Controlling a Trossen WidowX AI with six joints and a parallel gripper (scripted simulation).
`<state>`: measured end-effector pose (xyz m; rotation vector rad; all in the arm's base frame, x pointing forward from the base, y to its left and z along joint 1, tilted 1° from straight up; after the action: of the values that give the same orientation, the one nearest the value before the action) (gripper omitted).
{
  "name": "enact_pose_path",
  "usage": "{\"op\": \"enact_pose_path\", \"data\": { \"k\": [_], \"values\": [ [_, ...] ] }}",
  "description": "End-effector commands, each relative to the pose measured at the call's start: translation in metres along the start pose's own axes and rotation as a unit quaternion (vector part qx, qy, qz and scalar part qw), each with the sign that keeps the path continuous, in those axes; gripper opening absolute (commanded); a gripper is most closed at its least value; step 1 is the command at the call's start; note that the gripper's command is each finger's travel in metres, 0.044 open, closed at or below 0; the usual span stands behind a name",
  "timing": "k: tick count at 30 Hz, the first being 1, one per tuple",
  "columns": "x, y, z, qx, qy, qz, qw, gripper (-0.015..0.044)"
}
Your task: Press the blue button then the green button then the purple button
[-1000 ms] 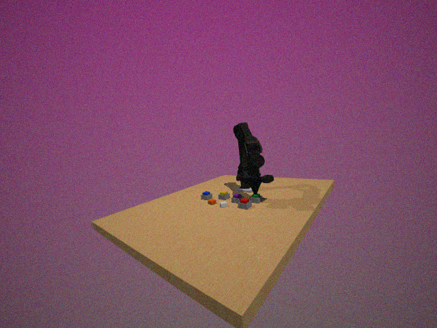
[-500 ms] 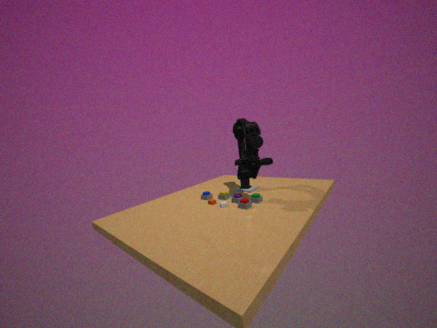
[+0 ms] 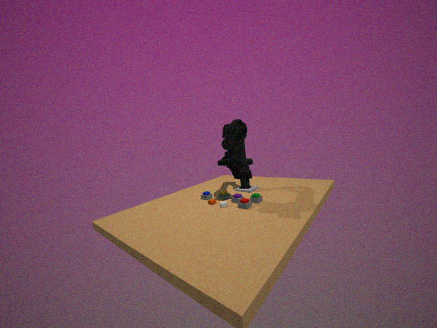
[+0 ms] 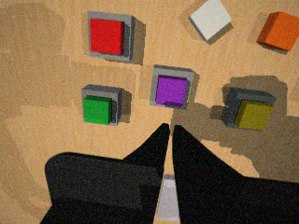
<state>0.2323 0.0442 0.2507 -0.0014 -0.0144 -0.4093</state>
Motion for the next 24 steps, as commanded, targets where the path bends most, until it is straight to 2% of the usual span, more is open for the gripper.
{"op": "enact_pose_path", "data": {
  "k": [1,6,24],
  "values": [
    [0.000,-0.004,-0.008,-0.001,0.001,0.007,1.000,0.0020],
    [0.000,-0.004,-0.060,-0.002,0.001,0.007,1.000,0.0020],
    [0.000,-0.004,-0.082,-0.002,0.001,0.007,1.000,0.0020]
  ]
}}
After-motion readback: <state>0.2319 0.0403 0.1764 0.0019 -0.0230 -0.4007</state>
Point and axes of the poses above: the point midway between the two fingers, 35 mm back from their tips, its own z axis back along the fingers, its own y axis across the jaws, x = y × z, the point moved 10 cm from there along z, back along the fingers, and after that the axes turned 11 degrees about -z, right-handed, at the moved point
